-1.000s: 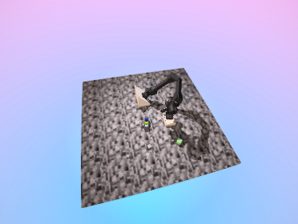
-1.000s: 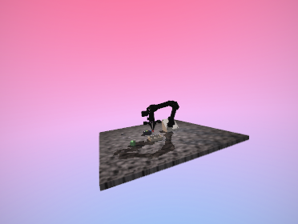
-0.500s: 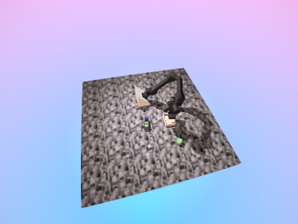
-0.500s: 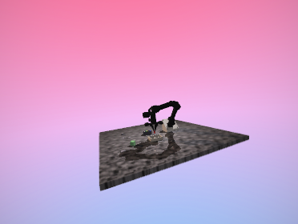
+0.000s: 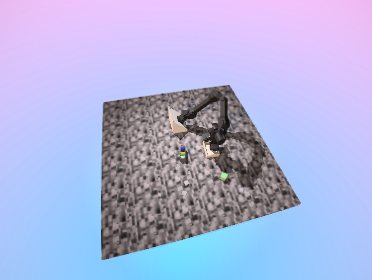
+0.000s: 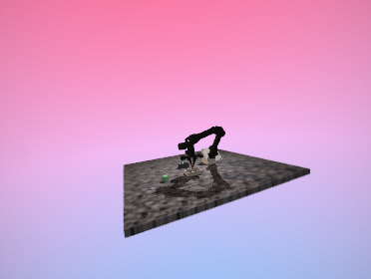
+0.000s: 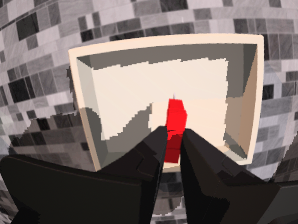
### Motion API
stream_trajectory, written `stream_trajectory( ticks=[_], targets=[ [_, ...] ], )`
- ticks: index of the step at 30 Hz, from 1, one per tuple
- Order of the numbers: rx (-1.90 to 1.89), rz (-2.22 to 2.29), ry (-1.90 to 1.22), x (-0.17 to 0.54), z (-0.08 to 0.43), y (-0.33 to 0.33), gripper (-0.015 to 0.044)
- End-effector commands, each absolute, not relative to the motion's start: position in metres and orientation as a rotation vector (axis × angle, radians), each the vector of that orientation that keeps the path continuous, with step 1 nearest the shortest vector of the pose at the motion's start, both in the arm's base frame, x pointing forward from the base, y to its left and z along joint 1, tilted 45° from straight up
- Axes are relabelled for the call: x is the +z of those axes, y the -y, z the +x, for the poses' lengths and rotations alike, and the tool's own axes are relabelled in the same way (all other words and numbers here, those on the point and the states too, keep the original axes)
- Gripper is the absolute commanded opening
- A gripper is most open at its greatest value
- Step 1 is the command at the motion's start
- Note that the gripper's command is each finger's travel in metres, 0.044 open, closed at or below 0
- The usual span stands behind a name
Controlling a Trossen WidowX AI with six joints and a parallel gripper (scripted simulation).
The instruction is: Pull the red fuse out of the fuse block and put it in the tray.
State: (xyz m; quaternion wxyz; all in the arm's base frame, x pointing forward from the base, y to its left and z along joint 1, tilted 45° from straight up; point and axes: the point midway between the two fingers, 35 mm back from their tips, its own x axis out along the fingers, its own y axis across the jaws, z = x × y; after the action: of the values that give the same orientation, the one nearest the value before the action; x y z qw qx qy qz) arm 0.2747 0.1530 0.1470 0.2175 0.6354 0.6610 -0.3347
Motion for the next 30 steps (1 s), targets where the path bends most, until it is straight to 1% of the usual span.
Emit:
stream_trajectory(
  ticks=[1,13,14,18,30],
  targets=[
    [-0.927,1.766,-1.834,0.144,0.274,-0.157,0.0000],
    [-0.927,1.759,-1.831,0.146,0.274,-0.154,0.0315],
    [-0.927,1.760,-1.831,0.147,0.275,-0.153,0.0330],
    [-0.929,1.764,-1.832,0.170,0.278,-0.130,0.0330],
    [-0.935,1.765,-1.830,0.171,0.278,-0.129,0.0330]
  ],
)
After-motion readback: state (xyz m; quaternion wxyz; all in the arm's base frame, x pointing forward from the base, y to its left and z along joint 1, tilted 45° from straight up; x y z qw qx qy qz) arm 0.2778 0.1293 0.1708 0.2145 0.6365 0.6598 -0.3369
